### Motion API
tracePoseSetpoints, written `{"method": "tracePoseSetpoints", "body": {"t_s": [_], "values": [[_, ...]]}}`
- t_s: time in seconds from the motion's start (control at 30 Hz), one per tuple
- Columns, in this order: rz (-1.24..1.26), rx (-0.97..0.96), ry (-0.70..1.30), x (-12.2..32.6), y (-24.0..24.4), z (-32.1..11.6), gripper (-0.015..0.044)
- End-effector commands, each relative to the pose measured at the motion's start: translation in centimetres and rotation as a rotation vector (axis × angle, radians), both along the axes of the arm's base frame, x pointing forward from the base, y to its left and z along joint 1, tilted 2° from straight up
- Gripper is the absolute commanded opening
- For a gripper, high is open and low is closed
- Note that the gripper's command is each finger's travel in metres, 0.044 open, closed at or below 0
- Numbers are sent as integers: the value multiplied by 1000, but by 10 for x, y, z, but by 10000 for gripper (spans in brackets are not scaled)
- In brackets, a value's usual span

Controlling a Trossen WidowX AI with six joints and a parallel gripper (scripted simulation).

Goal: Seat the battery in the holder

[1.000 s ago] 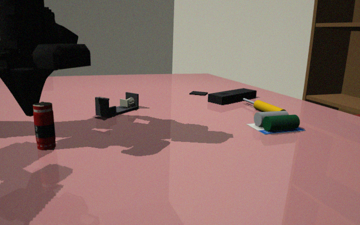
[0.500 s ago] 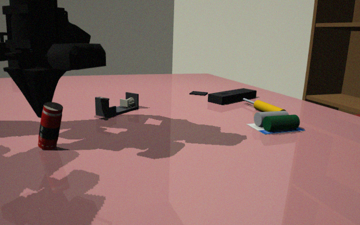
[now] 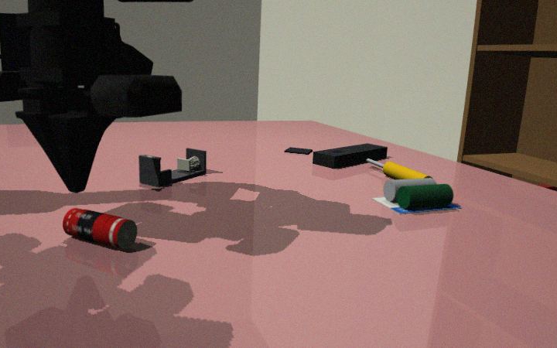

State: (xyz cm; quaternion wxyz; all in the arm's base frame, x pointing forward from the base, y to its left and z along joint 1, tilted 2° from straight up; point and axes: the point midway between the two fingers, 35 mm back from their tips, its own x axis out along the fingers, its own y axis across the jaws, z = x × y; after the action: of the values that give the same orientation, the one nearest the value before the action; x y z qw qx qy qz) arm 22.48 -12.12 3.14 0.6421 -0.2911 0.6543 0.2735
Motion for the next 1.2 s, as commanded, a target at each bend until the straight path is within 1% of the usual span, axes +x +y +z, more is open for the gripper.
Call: {"method": "tracePoseSetpoints", "body": {"t_s": [0.0, 0.37, 0.73, 0.77, 0.83, 1.03, 1.07, 1.17], "values": [[0, 0, 0, 0, 0, 1, 0], [3, -1, 5, 4, -1, 77, 0], [5, 3, 5, 4, -1, 76, 0], [-11, 2, 3, 5, -1, 76, 26], [-139, 1, 0, 6, -3, 71, 79], [-733, -6, -18, 13, -10, 47, 236], [-832, -7, -22, 14, -11, 43, 250], [-1129, -10, -31, 16, -14, 31, 250]]}}
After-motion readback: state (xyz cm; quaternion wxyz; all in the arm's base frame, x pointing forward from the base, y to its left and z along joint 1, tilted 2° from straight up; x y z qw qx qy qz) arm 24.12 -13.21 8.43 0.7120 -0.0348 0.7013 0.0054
